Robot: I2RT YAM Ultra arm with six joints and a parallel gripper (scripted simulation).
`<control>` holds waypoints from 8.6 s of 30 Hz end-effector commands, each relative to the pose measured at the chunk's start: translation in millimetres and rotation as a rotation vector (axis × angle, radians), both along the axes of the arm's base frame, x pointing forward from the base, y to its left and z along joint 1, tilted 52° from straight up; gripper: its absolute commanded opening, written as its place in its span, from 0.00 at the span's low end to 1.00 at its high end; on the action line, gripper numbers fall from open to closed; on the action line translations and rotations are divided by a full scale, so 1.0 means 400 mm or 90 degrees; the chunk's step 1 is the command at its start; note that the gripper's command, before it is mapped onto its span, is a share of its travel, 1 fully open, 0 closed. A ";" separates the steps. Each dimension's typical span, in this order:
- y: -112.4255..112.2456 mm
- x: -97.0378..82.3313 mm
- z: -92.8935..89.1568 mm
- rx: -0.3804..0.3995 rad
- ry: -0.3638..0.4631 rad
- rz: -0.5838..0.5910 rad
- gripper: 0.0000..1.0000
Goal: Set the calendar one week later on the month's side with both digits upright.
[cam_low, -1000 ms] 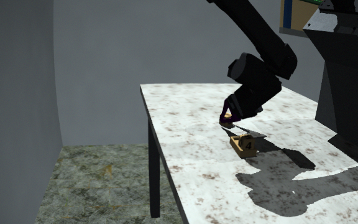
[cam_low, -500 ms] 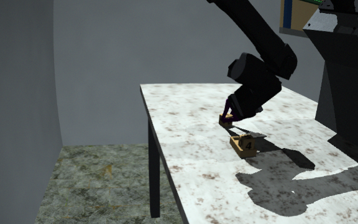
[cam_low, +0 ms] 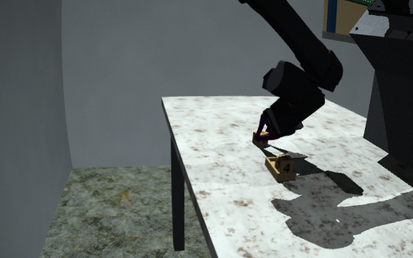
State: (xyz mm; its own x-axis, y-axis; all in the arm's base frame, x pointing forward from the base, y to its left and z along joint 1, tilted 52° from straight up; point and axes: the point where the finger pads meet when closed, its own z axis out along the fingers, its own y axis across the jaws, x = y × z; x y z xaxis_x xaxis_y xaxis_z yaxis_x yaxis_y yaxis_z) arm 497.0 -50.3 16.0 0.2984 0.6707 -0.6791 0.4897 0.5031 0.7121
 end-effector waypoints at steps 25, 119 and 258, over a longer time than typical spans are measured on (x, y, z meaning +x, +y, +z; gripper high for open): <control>-0.009 -0.038 0.030 -0.002 0.002 -0.007 0.26; -0.040 -0.135 0.119 0.315 0.330 0.454 0.26; -0.039 -0.002 0.027 0.490 0.502 0.702 0.26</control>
